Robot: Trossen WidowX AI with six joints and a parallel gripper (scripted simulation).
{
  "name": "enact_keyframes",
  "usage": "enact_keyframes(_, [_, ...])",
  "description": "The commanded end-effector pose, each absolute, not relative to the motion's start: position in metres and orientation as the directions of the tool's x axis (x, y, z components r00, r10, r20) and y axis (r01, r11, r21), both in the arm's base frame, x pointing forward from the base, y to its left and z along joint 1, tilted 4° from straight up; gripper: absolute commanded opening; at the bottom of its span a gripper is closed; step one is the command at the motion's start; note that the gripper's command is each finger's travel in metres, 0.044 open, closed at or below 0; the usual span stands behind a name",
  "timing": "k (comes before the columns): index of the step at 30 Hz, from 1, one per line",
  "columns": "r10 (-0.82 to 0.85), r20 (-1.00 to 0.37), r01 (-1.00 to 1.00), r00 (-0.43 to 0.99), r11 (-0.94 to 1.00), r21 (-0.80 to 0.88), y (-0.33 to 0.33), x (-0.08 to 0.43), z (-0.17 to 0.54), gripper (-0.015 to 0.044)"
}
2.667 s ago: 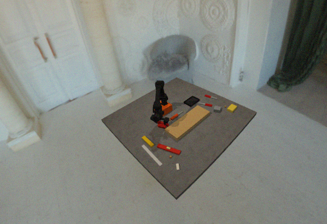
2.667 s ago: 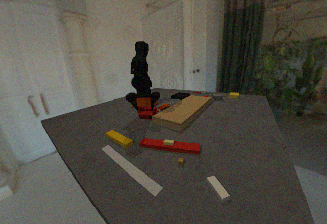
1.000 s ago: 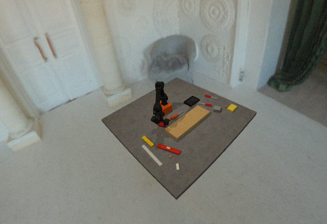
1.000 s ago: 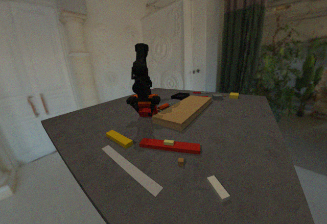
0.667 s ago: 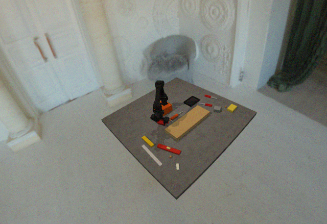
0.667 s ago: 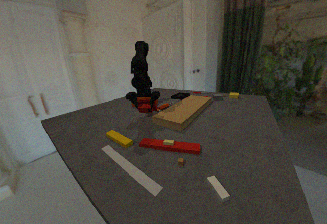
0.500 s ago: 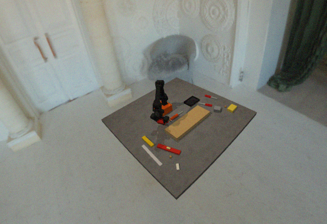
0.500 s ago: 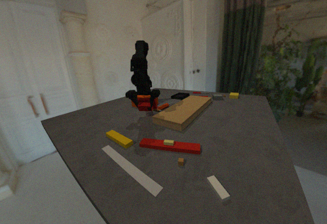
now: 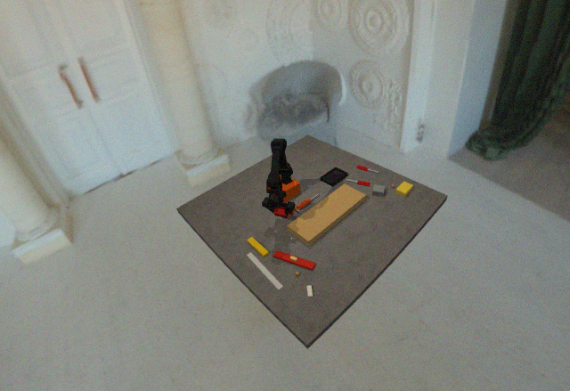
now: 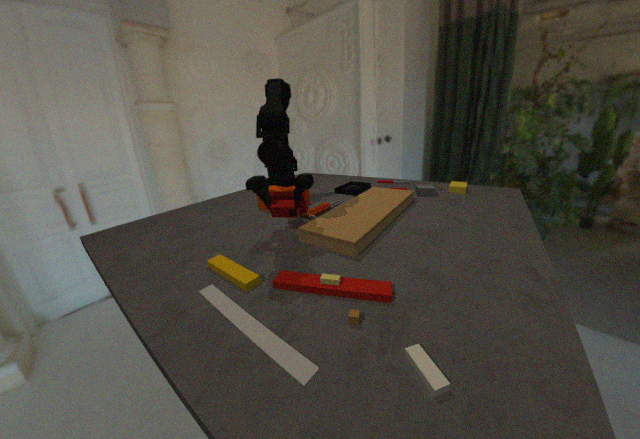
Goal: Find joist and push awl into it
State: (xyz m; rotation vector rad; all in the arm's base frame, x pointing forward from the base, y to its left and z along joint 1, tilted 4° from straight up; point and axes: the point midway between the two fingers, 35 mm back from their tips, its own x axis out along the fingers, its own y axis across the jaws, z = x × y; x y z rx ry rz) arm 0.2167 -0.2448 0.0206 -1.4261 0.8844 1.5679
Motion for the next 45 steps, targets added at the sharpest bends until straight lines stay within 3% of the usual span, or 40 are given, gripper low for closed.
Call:
enact_keyframes(1, [0.091, -0.996, -0.91, -0.016, -0.415, -0.023, -0.2444, 0.2158, 0.0217, 0.0])
enact_keyframes(45, [-0.077, -0.995, -0.91, 0.056, -0.413, -0.019, -0.2391, 0.2134, 0.0178, 0.0])
